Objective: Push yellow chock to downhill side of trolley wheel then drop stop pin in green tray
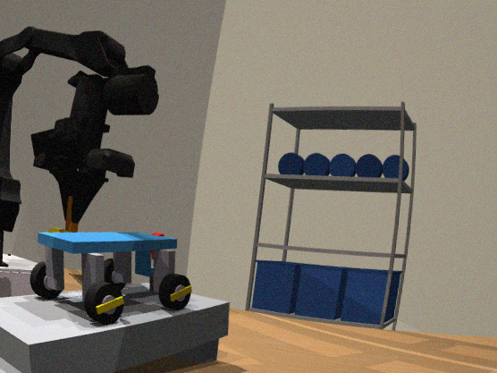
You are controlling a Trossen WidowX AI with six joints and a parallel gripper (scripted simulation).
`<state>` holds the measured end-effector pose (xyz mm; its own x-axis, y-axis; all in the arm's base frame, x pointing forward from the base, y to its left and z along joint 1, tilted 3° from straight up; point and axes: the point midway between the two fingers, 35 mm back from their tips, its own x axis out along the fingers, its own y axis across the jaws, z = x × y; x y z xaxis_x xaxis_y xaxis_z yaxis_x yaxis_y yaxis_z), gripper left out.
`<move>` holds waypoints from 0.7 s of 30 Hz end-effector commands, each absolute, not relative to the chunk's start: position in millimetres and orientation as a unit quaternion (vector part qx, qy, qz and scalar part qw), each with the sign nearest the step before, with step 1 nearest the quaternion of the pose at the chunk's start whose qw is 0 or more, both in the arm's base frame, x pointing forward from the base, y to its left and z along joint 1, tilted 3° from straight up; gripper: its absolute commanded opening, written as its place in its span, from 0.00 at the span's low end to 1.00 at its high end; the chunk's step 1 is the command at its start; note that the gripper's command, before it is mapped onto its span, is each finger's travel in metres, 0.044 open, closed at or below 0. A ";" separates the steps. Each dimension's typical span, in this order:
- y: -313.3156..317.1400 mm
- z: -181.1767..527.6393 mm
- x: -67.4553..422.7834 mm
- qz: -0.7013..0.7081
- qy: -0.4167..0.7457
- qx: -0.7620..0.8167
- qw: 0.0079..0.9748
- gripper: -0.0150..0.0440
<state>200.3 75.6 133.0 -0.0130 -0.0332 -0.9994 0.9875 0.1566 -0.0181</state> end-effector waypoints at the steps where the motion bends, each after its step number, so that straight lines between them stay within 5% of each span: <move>1: 62.9 132.9 205.4 -0.470 0.532 0.447 0.545 0.25; 21: -3.1 132.0 230.6 -0.471 0.530 0.446 0.547 0.25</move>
<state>225.5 7.7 132.0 -0.0060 -0.0372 -0.9993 0.9875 0.1571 -0.0118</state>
